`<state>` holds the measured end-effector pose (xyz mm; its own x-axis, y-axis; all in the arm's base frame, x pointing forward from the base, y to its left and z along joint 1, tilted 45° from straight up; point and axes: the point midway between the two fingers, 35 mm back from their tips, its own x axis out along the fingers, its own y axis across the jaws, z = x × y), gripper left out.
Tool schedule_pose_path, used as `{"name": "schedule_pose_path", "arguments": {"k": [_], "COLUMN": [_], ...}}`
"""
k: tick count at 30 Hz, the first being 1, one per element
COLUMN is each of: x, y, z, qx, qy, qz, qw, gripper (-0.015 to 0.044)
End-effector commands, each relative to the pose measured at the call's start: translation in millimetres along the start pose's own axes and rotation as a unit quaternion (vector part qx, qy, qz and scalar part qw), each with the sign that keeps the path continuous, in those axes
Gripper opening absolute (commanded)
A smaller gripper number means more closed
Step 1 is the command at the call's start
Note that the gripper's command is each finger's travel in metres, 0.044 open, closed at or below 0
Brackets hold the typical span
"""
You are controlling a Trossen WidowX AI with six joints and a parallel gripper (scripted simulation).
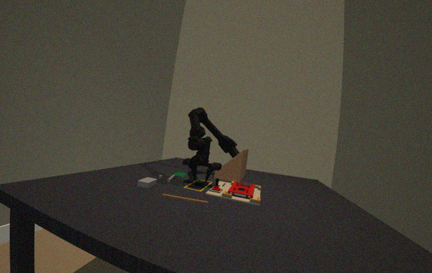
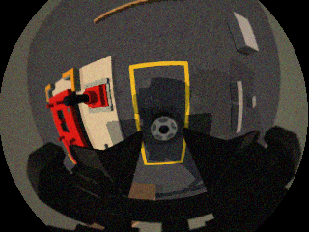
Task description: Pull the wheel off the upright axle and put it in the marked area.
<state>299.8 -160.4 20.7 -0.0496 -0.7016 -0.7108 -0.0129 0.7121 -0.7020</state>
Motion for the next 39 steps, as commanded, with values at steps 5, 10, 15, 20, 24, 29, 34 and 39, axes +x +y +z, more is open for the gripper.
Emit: {"name": "schedule_pose_path", "arguments": {"k": [5,10,15,20,24,29,34,39], "x": [-49.9,-62.0,-91.5,-94.3,-94.3,-94.3,-94.3,-94.3], "y": [-0.9,15.9,36.5,38.3,38.3,38.3,38.3,38.3], "z": [1.7,-19.2,-71.9,-78.9,-78.9,-78.9,-78.9,-78.9], "qx": [0.001,-0.001,-0.001,-0.001,-0.001,-0.001,-0.001,-0.001], "qy": [-0.006,-0.009,-0.005,-0.004,-0.004,-0.004,-0.004,-0.004], "qz": [-0.001,0.005,0.002,0.000,0.000,0.000,0.000,0.000], "qw": [1.000,1.000,1.000,1.000,1.000,1.000,1.000,1.000], "gripper": [0.0300,0.0405,0.0440,0.0440,0.0440,0.0440,0.0440,0.0440]}}
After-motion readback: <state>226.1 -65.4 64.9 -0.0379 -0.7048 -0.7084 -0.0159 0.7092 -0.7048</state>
